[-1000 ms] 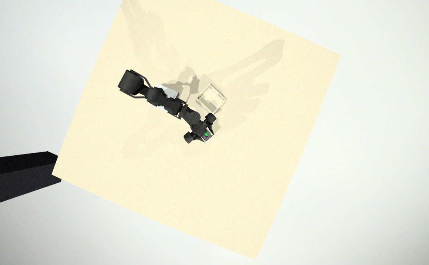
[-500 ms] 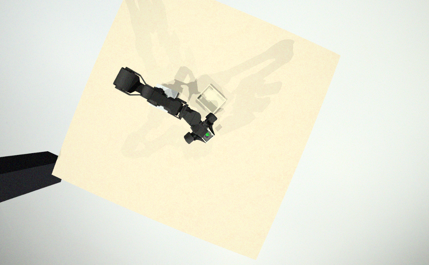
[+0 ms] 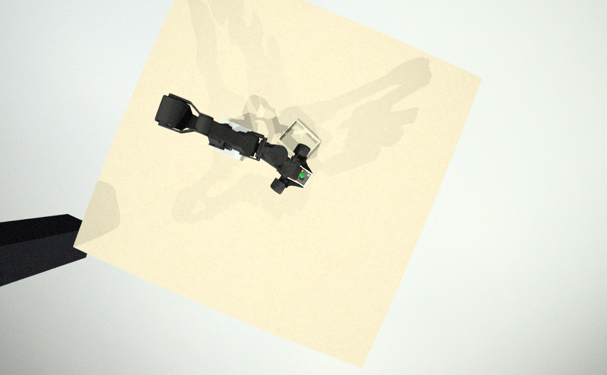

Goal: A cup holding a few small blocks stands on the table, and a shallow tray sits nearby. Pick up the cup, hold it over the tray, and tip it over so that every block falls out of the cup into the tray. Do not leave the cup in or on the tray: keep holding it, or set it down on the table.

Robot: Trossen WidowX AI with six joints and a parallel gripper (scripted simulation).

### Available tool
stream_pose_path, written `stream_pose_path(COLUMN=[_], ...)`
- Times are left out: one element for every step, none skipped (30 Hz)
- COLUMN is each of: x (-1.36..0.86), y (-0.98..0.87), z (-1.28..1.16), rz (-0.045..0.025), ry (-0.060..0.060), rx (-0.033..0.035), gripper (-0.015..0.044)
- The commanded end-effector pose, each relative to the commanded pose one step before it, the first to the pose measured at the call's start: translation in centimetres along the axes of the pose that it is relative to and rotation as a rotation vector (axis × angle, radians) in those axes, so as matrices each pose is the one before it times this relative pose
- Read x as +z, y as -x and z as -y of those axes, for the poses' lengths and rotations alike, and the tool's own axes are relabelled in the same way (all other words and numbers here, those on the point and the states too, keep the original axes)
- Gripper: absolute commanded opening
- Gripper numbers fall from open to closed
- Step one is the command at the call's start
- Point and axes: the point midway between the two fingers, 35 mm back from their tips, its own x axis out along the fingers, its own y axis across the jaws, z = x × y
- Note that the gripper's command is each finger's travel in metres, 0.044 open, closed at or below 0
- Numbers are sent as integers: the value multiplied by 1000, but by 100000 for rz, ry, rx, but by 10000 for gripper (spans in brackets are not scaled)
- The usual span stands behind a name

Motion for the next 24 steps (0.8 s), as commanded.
stream_pose_path(x=[105,-24,-23,-22,-21,-19,-18,-17,-16,-15,-14,-13,-12,-10,-9,-8,-7,-6,-5,-4,-2,0,0,0], y=[766,131,128,126,124,121,119,116,114,111,109,106,104,102,99,97,94,92,90,87,69,39,13,0], z=[-2332,-575,-575,-575,-575,-575,-575,-575,-575,-575,-575,-575,-575,-575,-575,-575,-575,-575,-574,-574,-470,-282,-94,0], rz=[898,-21,-17,-14,-10,-7,-3,0,3,7,10,14,17,21,24,27,31,34,38,41,36,23,8,0], ry=[4816,1122,1123,1124,1125,1125,1126,1127,1127,1128,1128,1129,1129,1129,1130,1129,1130,1130,1130,1130,925,555,185,0], rx=[9074,2158,2158,2158,2158,2156,2158,2157,2157,2157,2157,2157,2157,2157,2157,2156,2157,2157,2157,2156,1766,1060,353,0], gripper=[0,0,0,0,0,0,0,0,0,0,0,0,0,0,0,0,0,0,0,0,0,0,0,0])
